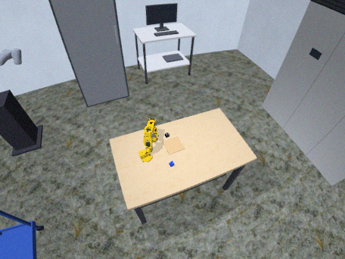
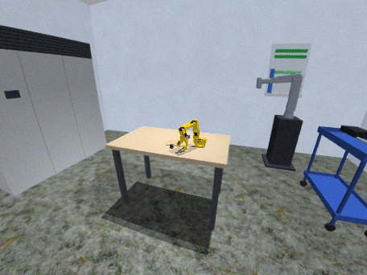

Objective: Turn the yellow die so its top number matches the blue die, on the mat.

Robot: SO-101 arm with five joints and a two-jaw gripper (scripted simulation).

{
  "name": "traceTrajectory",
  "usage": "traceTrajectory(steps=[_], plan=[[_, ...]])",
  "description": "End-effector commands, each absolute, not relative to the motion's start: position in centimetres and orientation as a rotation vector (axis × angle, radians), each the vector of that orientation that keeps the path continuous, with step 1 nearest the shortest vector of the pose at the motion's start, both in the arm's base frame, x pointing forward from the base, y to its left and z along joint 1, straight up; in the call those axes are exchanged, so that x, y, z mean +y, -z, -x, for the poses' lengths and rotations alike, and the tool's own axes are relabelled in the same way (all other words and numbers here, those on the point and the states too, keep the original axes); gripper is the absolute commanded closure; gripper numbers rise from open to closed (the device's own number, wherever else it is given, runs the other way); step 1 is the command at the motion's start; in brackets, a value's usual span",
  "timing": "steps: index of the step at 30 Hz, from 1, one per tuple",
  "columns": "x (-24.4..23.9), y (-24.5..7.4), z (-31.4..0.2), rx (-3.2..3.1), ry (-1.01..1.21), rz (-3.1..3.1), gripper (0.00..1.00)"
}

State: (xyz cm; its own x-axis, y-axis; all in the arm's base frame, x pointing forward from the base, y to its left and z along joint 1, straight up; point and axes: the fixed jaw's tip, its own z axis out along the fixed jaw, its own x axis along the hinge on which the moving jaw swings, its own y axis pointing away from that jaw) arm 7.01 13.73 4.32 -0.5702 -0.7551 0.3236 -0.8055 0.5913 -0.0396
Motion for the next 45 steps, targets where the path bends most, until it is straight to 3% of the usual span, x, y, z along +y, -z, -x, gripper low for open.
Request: traceTrajectory(steps=[1,45], plan=[[14.4,-5.0,-7.3,-2.601,-0.219,-1.304,0.65],[14.5,-2.1,-7.4,-2.563,-0.253,-1.288,0.65]])
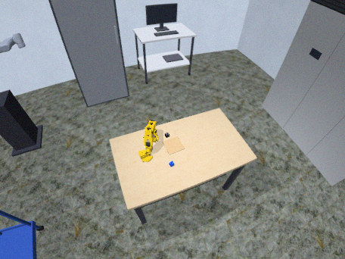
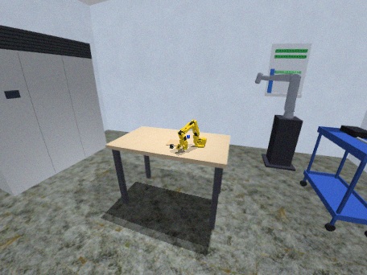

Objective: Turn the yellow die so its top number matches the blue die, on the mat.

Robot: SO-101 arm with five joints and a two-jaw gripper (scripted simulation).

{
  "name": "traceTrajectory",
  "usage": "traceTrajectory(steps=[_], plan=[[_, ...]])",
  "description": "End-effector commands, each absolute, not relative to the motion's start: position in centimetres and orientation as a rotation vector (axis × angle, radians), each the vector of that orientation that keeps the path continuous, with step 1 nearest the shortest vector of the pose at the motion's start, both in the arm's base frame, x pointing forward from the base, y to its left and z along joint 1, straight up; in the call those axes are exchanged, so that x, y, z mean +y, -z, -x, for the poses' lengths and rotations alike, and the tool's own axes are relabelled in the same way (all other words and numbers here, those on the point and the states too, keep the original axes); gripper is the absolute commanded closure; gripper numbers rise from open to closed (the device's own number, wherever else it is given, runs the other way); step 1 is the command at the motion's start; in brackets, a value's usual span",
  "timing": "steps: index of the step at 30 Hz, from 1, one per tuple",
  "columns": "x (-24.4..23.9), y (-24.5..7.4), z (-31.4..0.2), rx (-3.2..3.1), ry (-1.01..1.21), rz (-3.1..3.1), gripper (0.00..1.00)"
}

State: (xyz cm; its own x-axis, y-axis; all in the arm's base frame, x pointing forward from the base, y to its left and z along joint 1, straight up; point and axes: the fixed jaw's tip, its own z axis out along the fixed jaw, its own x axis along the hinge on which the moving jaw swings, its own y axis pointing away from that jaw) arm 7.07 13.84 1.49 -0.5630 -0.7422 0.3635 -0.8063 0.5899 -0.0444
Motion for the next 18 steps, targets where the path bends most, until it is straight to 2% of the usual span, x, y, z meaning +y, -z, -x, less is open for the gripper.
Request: traceTrajectory(steps=[1,18], plan=[[14.54,-2.14,-7.39,-2.563,-0.253,-1.288,0.65],[14.33,-2.14,-7.69,-2.559,-0.246,-1.284,0.71]])
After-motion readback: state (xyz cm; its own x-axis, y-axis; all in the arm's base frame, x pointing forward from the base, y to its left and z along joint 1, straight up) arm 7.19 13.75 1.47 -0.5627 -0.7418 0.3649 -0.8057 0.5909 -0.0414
